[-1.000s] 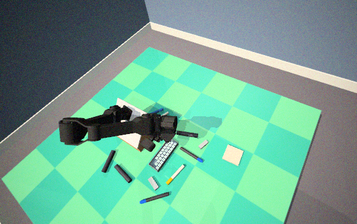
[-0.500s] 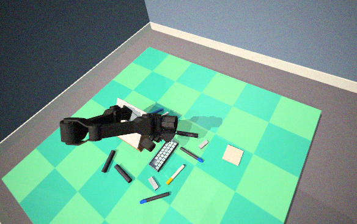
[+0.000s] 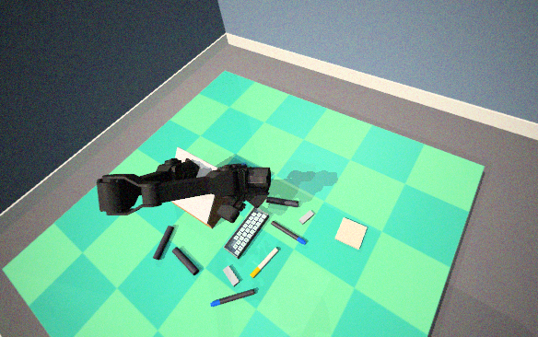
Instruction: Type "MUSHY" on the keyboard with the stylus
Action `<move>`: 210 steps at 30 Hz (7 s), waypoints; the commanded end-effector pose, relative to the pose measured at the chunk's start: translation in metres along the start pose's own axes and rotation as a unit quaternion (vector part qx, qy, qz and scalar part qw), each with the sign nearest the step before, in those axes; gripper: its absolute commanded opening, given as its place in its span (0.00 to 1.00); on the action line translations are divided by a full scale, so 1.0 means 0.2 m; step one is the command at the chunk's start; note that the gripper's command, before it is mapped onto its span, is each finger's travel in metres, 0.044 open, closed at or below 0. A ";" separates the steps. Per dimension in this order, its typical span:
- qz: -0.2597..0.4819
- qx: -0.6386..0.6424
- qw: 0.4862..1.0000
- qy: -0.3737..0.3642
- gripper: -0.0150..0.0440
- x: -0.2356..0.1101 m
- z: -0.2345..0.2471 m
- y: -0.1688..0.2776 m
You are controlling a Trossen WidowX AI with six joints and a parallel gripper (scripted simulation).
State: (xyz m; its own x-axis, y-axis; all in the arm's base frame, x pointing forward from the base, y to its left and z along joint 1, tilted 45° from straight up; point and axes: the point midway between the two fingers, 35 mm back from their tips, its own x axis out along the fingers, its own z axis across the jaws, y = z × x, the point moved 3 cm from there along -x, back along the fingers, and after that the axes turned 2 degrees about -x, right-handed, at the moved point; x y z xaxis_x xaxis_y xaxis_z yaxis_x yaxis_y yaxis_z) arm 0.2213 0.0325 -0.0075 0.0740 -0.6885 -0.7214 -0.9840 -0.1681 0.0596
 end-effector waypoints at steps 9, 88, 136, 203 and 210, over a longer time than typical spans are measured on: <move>0.117 -0.306 0.945 0.012 0.51 0.03 0.66 0.39; 0.228 -0.438 0.862 0.115 0.51 0.51 0.85 0.79; 0.245 -0.423 0.872 0.009 0.25 0.18 0.84 0.67; -0.215 -0.404 0.760 -0.462 0.25 -0.03 -0.14 -0.07; -0.287 -0.399 0.759 -0.428 0.25 -0.02 -0.30 -0.07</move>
State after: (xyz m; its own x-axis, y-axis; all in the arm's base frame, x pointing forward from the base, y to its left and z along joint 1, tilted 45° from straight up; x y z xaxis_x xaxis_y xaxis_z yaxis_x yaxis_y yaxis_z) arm 0.2440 0.0031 0.0299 -0.0603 0.3004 -0.9519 -0.4164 -0.8742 -0.2495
